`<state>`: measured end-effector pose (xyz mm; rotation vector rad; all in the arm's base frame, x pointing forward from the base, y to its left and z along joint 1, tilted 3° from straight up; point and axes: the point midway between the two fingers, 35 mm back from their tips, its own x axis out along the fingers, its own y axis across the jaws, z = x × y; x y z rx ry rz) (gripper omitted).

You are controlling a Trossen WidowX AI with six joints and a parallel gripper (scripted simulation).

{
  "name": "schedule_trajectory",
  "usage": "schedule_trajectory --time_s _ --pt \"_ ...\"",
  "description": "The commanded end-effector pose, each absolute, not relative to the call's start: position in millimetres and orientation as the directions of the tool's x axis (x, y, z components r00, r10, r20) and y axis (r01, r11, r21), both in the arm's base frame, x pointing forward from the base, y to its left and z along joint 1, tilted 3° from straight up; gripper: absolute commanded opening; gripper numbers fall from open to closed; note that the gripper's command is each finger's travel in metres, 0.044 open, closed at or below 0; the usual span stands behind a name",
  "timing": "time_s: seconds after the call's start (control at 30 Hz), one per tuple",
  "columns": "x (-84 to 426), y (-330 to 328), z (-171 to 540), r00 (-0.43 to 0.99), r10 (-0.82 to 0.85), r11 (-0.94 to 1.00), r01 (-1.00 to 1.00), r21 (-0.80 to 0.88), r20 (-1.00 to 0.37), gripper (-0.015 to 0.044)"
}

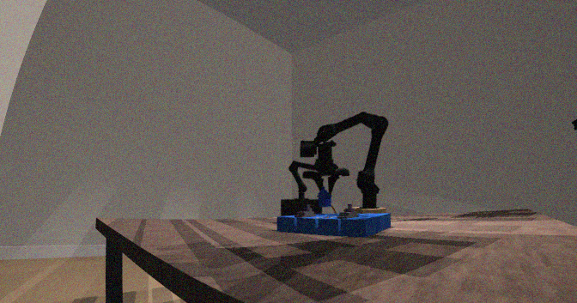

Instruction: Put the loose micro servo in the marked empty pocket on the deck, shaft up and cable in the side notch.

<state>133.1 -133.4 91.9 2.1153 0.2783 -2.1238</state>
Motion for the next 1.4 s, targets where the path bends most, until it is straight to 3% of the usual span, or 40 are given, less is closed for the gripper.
schedule_trajectory --time_s 0.0,0.7,1.37 --pt "155 -133 94 0.006 0.031 -0.976 0.217 -0.029 -0.999 0.0" --pt "255 -125 97 0.016 0.033 -0.976 0.218 -0.029 -0.999 0.0" --pt "250 -67 98 0.015 0.038 -0.975 0.218 -0.034 -0.999 0.0"
